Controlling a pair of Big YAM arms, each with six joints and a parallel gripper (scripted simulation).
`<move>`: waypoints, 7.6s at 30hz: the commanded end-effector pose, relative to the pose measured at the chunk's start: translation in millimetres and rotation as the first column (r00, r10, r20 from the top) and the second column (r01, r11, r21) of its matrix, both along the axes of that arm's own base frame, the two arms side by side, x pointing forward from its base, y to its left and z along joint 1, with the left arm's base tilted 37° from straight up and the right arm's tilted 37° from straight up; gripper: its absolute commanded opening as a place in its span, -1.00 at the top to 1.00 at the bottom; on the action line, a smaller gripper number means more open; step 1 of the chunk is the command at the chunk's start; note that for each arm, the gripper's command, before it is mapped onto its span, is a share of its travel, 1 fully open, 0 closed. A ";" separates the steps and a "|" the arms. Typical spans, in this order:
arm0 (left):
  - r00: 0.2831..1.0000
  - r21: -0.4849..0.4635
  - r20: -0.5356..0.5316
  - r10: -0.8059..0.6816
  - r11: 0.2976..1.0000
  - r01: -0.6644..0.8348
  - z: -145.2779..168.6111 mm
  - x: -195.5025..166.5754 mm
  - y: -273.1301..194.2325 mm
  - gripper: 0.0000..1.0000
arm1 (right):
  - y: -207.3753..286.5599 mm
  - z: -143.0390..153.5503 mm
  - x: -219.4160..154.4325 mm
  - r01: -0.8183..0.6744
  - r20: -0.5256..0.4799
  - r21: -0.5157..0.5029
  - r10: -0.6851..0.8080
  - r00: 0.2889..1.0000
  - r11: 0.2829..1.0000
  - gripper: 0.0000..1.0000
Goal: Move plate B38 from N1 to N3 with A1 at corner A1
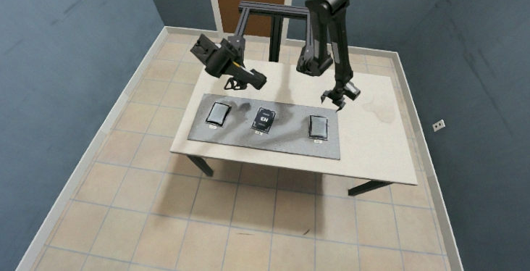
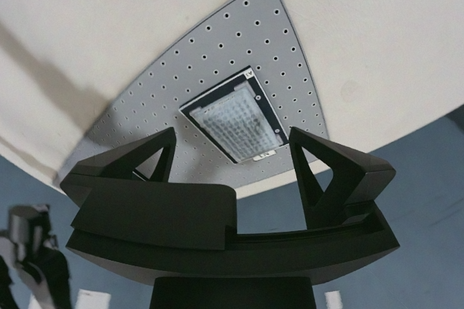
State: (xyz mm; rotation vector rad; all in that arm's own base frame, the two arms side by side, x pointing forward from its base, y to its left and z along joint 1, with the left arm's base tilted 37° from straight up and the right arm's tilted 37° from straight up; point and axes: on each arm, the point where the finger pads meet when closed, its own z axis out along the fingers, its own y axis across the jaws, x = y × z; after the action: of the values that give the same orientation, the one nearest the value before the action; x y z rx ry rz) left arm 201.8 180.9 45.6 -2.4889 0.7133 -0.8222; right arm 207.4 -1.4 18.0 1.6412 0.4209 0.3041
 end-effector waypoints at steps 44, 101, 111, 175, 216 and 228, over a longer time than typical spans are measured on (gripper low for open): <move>-0.070 0.104 -0.957 -0.281 -0.560 0.822 -11.2 103.2 -7.3 -1.00 | 329.4 -64.6 -2.4 -0.482 -0.495 0.545 -0.727 0.475 -0.686 -1.00; -0.203 -0.077 -0.975 -0.092 -0.716 0.694 -31.3 122.6 -10.3 -0.15 | 416.7 23.0 -42.8 -0.373 -0.854 0.042 -0.227 0.467 -0.927 -1.00; -0.198 -0.074 -0.976 -0.092 -0.714 0.696 -3.3 106.3 -20.2 -0.58 | 416.7 23.0 -42.8 -0.373 -0.854 0.042 -0.227 0.467 -0.927 -1.00; -0.276 -0.198 -0.960 0.040 -0.795 0.573 -99.9 146.2 -355.7 -0.58 | -42.9 288.5 202.6 -0.939 -0.911 -0.046 -0.371 0.179 -0.340 -1.00; -0.268 -0.180 -0.963 0.017 -0.784 0.594 -114.1 162.2 -347.9 -0.58 | 159.1 165.9 -2.5 -0.220 -0.760 0.456 -0.506 0.407 -0.862 -1.00; -0.280 -0.200 -0.959 0.040 -0.796 0.572 -113.2 160.3 -352.9 -0.58 | 159.1 165.9 -2.5 -0.220 -0.760 0.456 -0.506 0.407 -0.862 -1.00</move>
State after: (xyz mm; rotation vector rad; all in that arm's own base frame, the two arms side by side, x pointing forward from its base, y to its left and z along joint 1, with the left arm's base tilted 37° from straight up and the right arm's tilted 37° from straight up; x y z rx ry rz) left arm 354.0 -164.4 -69.8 0.1905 2.5762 0.4784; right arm 200.6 155.5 171.4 3.0002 -2.5464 -0.0047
